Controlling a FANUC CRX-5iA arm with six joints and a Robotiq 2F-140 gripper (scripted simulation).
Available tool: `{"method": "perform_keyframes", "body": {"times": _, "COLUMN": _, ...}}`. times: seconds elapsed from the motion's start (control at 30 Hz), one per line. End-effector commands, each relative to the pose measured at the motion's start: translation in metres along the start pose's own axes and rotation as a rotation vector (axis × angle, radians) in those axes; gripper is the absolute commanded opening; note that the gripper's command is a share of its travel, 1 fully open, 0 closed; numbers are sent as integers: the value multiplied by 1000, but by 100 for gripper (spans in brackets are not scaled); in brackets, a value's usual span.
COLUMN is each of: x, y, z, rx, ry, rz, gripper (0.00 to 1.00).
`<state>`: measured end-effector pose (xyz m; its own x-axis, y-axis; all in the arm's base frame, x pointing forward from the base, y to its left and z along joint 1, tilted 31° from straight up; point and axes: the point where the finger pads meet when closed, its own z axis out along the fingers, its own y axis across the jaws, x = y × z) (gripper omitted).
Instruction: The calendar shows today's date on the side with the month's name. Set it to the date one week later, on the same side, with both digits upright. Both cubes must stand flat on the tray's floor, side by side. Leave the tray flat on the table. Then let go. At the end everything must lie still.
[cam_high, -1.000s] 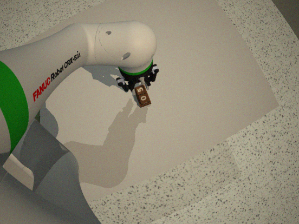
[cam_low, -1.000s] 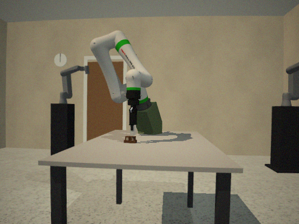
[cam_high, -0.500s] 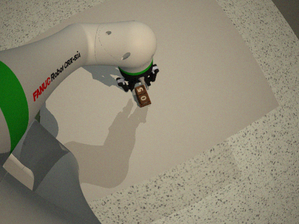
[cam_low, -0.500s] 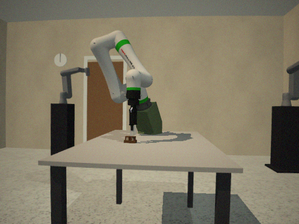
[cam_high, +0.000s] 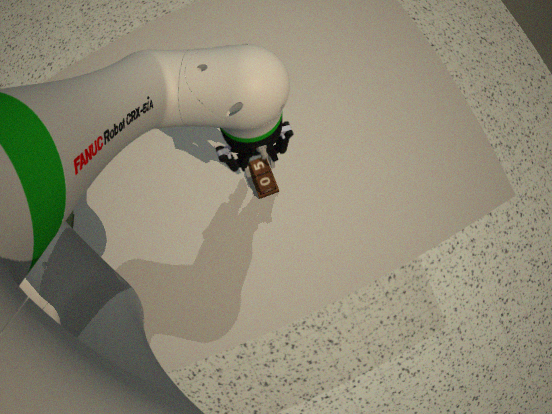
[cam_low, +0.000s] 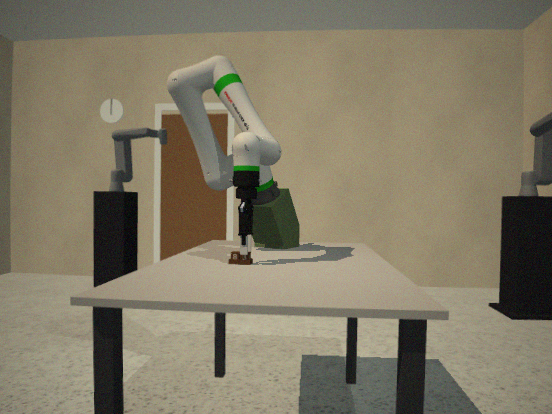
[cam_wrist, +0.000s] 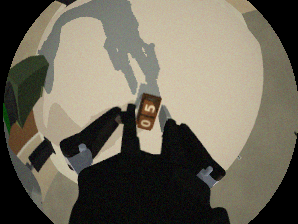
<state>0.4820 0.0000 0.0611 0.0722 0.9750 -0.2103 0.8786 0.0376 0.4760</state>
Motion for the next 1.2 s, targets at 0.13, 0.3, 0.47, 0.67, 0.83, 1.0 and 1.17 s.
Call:
{"method": "perform_keyframes", "body": {"times": 0.13, "x": 0, "y": 0, "z": 8, "rx": -1, "ry": 0, "rz": 0, "gripper": 29}}
{"method": "perform_keyframes", "body": {"times": 0.3, "x": 0, "y": 0, "z": 14, "rx": -1, "ry": 0, "rz": 0, "gripper": 29}}
{"method": "perform_keyframes", "body": {"times": 0.47, "x": 0, "y": 0, "z": 16, "rx": -1, "ry": 0, "rz": 0, "gripper": 29}}
{"method": "perform_keyframes", "body": {"times": 0.67, "x": 0, "y": 0, "z": 16, "rx": -1, "ry": 0, "rz": 0, "gripper": 29}}
{"method": "perform_keyframes", "body": {"times": 0.83, "x": 0, "y": 0, "z": 16, "rx": -1, "ry": 0, "rz": 0, "gripper": 29}}
{"method": "perform_keyframes", "body": {"times": 1.0, "x": 0, "y": 0, "z": 16, "rx": -1, "ry": 0, "rz": 0, "gripper": 29}}
{"method": "perform_keyframes", "body": {"times": 1.17, "x": 0, "y": 0, "z": 16, "rx": -1, "ry": 0, "rz": 0, "gripper": 29}}
